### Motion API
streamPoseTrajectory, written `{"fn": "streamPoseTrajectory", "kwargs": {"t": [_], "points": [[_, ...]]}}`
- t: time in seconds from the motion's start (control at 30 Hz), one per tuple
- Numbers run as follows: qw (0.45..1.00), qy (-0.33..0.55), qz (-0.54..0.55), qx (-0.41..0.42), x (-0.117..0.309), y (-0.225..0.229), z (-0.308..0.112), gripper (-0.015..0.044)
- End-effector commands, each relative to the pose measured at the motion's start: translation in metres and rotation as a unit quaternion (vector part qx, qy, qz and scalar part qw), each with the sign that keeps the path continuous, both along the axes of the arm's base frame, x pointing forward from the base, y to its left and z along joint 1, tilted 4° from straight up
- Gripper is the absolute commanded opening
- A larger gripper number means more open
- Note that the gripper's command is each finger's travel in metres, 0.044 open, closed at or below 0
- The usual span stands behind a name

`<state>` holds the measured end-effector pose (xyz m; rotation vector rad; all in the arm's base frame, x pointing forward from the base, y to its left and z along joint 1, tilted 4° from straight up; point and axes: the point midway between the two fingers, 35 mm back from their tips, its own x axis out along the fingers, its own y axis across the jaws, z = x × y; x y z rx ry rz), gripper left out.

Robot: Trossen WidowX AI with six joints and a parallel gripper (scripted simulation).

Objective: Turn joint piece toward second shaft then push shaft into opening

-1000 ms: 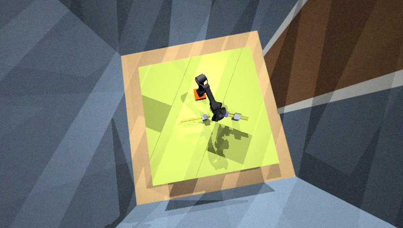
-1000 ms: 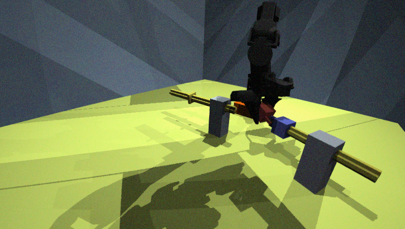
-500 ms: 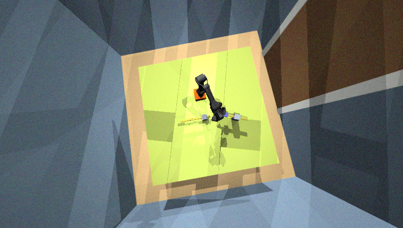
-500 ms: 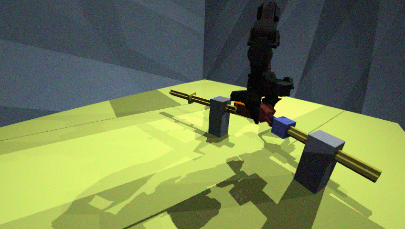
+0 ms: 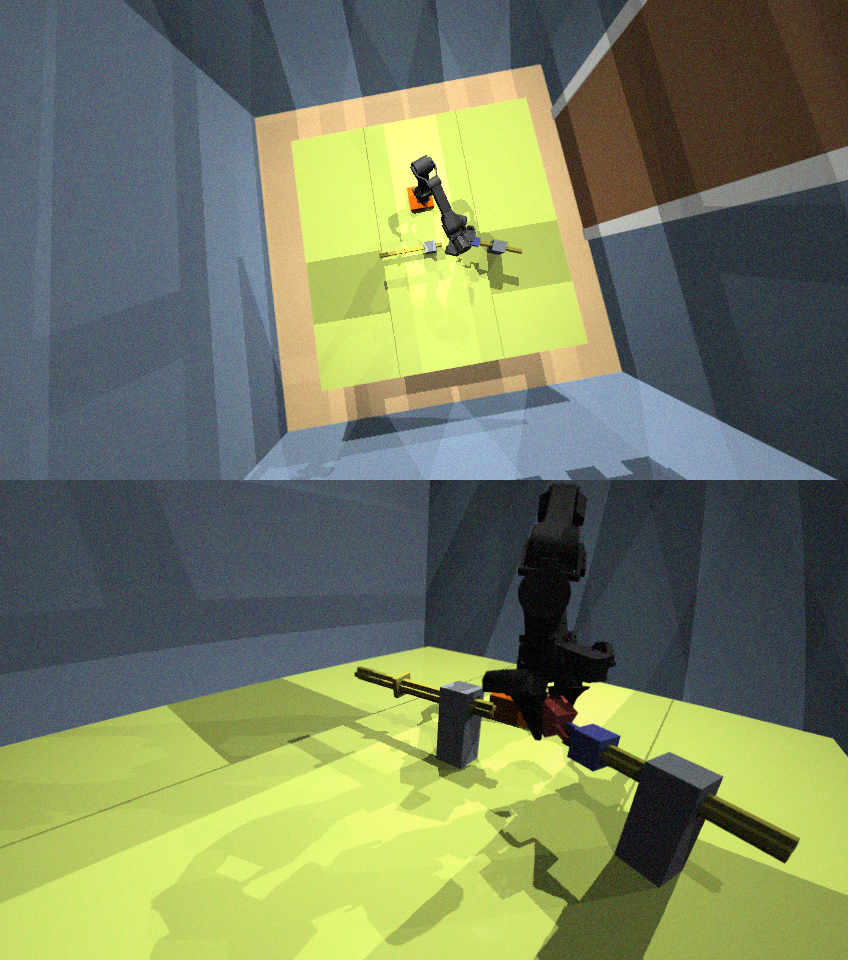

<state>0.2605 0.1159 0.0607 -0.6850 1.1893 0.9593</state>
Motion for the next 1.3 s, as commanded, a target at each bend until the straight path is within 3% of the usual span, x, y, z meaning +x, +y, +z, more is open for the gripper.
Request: {"fn": "streamPoseTrajectory", "kwargs": {"t": [0.0,0.53,0.7,0.8,1.17,1.27], "points": [[1.000,-0.001,0.002,0.001,0.0001,0.0000,-0.0001,0.0000],[1.000,0.000,0.000,0.000,0.0000,0.0000,0.0000,0.0000],[1.000,0.000,0.000,0.000,0.0000,0.0000,0.0000,0.0131],[1.000,0.000,0.000,0.000,0.0000,0.0000,0.0000,0.0147],[1.000,0.000,0.000,0.000,0.0000,0.0000,0.0000,0.0436],[1.000,0.000,0.000,0.000,0.0000,0.0000,0.0000,0.0440]]}}
